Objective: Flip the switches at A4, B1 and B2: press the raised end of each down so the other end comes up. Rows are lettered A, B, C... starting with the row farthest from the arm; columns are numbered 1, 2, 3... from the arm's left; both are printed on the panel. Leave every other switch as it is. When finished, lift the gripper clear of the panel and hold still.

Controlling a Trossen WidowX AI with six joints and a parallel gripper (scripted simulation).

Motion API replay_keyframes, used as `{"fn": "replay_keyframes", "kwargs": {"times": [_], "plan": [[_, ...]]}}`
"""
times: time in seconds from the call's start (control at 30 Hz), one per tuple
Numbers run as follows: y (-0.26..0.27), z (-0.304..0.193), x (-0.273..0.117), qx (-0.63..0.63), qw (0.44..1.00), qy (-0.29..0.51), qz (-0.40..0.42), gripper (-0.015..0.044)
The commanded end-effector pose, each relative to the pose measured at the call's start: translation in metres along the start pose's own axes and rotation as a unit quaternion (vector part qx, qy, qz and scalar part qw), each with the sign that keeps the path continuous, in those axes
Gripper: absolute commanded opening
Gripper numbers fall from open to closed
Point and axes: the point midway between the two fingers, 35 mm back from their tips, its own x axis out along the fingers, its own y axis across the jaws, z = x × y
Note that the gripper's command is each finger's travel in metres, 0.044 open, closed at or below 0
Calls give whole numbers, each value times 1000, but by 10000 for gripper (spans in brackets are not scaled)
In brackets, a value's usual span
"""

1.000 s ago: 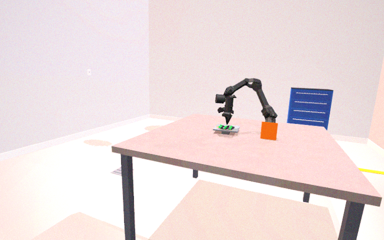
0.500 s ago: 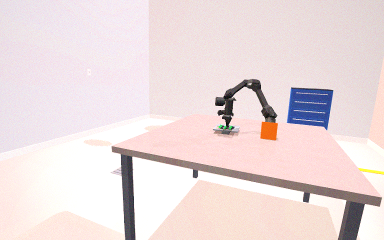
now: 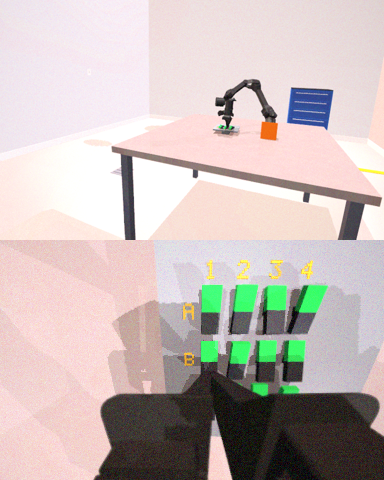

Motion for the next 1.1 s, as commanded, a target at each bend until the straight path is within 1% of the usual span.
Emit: {"fn": "replay_keyframes", "kwargs": {"times": [0.0, 1.07], "plan": [[0, 0, 0, -2, 1000, -1, -2, 0], [-1, 0, 4, -2, 1000, -1, -2, 0]]}}
